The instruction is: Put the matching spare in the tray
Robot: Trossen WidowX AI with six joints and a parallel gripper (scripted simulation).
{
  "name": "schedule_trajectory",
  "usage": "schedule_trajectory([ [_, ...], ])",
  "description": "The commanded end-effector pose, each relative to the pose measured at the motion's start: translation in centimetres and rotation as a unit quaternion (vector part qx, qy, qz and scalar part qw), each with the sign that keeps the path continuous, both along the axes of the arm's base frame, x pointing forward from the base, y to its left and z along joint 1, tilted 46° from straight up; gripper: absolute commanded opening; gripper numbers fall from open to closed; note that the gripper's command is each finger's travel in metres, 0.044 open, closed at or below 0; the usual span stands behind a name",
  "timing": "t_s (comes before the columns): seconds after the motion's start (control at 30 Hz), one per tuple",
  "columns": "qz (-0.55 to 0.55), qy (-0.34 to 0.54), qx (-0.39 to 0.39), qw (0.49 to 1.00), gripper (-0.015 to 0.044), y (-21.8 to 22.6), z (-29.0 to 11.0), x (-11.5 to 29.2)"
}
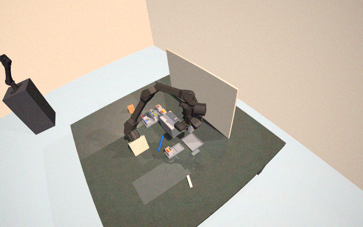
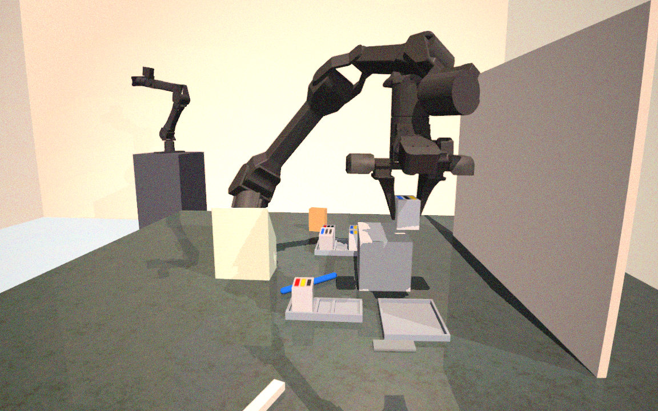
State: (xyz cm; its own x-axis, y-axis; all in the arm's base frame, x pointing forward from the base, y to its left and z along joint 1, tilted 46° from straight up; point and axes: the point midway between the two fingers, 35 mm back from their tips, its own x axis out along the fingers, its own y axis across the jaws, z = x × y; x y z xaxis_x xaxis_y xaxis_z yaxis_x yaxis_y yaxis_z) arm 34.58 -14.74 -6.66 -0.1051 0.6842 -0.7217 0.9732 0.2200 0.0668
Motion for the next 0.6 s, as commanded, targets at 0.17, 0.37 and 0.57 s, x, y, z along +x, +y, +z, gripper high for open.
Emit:
schedule_trajectory([
  [0.17,-0.005,0.001,0.004,1.0,0.0,0.4,-0.02,1.58],
  [0.37,-0.006,0.001,0.003,1.0,0.0,0.72,-0.42,1.64],
  [0.57,-0.006,0.0,0.003,1.0,0.0,1.08,-0.87,1.7],
])
